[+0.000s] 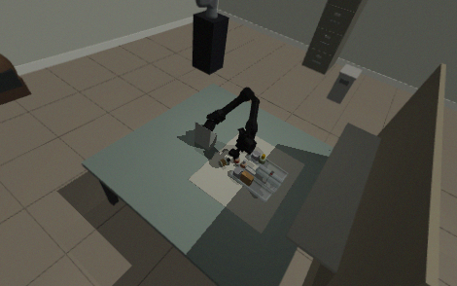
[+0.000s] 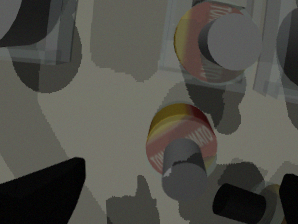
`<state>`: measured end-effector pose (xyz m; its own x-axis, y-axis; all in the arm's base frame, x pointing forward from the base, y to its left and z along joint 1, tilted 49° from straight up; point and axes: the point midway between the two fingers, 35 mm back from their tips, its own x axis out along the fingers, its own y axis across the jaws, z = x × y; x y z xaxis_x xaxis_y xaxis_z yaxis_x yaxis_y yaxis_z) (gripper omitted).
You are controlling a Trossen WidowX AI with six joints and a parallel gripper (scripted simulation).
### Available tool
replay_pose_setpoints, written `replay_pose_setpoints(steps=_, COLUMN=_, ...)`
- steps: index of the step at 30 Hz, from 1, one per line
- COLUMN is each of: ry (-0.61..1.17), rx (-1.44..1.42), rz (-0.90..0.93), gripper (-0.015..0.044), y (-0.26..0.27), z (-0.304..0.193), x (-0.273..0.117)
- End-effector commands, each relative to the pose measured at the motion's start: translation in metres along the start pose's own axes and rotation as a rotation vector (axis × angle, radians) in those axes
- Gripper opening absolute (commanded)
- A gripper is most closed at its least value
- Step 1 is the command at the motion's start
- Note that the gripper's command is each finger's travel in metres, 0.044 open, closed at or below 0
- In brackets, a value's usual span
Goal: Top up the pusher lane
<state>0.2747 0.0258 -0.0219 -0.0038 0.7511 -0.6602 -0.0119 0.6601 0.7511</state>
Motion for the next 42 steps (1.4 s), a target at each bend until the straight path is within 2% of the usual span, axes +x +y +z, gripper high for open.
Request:
replay_pose_setpoints(steps=1, ry=0.01, rx=0.007, rz=0.007, gripper=0.044, y=0.001, z=-0.002, x=0.013)
replay_pose_setpoints(steps=26, ry=0.01, rx=0.007, rz=0.008, gripper=0.044, y=0.002, z=-0.003, x=0.046)
replay_pose_setpoints(steps=36, ry=0.01, rx=0.007, rz=0.008, gripper=0.0177, y=0.002, z=-0.003, x=0.046)
replay_pose_setpoints(steps=41, ry=0.01, rx=0.007, rz=0.008, gripper=0.0144, y=0.002, z=-0.003, x=0.046)
replay_pose_setpoints(steps=42, ry=0.01, rx=0.007, rz=0.008, gripper=0.0118, y=0.002, z=-0.003, x=0.046)
